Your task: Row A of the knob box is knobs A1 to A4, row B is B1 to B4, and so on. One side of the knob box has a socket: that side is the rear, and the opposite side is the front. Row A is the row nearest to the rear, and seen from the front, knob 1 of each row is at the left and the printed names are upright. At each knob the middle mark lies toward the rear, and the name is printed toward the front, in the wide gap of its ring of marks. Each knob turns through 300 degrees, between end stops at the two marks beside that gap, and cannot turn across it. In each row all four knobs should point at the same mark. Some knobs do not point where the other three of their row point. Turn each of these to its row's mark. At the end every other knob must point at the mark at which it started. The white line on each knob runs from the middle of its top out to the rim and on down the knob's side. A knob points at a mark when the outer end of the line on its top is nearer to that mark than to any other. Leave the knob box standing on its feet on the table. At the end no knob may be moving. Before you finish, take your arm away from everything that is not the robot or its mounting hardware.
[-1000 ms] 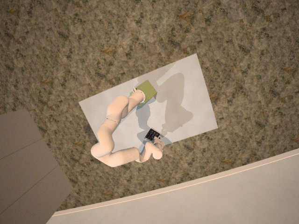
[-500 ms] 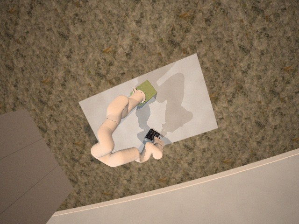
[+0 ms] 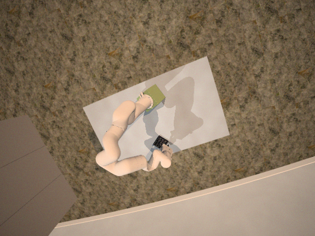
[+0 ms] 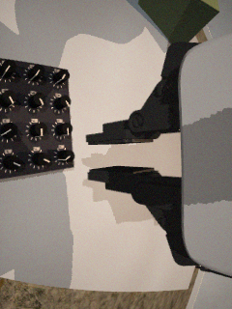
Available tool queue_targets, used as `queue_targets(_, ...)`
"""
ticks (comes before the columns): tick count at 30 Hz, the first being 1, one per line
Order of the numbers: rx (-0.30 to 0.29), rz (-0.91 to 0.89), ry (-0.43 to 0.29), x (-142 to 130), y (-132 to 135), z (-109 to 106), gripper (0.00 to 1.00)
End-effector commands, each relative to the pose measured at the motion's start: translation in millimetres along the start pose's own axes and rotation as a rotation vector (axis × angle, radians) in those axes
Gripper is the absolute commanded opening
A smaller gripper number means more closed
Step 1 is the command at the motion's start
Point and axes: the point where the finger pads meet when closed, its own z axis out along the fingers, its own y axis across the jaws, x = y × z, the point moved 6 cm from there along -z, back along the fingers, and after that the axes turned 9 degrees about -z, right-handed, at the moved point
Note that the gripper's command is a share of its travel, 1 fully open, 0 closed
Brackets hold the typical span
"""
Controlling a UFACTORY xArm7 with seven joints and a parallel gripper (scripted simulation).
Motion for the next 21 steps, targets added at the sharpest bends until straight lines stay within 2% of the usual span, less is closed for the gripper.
queue_targets(1,0.004,0.000,0.001,0.2,-1.2,-0.3,0.19)
queue_targets(21,0.004,0.000,0.001,0.0,-1.3,16.3,0.19)
